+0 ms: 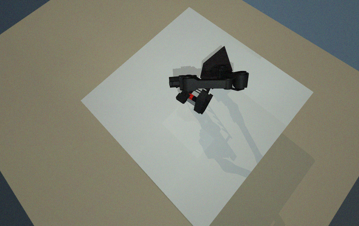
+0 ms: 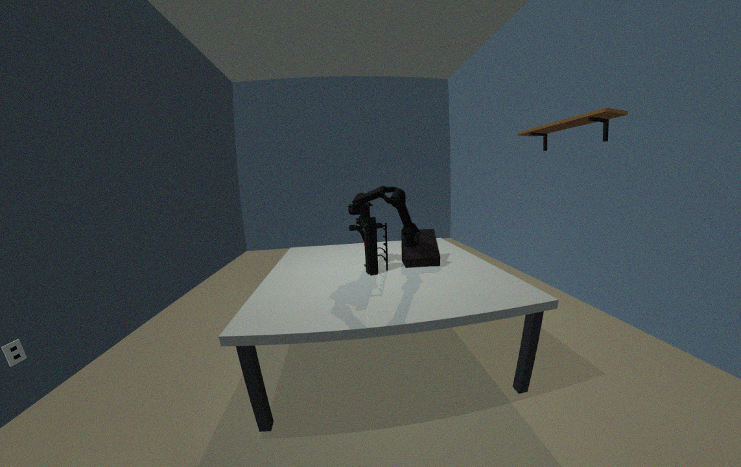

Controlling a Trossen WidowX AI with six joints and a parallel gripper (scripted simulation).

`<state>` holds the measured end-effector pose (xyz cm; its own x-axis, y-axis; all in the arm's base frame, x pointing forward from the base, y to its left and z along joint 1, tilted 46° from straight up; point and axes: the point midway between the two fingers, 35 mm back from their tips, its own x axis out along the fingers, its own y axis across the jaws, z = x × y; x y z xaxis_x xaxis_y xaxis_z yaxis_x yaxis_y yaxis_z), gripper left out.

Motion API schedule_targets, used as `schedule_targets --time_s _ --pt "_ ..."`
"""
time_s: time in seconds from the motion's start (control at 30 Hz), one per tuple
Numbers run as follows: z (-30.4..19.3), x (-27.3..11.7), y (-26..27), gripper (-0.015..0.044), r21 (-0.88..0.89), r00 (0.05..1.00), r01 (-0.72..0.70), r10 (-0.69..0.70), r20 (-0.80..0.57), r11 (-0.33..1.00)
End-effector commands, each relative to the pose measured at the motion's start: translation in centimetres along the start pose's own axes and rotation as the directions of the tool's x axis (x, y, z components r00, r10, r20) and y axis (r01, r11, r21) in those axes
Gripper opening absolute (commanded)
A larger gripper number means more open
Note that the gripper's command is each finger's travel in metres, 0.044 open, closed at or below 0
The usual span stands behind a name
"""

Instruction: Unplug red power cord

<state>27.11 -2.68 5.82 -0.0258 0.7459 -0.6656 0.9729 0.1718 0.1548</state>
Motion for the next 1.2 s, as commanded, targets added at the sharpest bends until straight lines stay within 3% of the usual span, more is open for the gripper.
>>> schedule_targets --time_s 0.0,0.53,0.73,1.17 --pt "2.9 -0.8 0.1 0.0 -0.006 0.998 -0.006 0.006 0.063 1.0" --pt "5.4 -1.3 -0.2 0.0 -0.005 0.998 -0.006 0.006 0.062 1.0" --pt "4.1 -0.7 0.1 0.0157 -0.024 0.998 0.004 -0.003 0.06 1.0" --pt "4.1 -1.6 0.1 0.016 -0.004 0.998 -0.007 0.007 0.059 1.0"
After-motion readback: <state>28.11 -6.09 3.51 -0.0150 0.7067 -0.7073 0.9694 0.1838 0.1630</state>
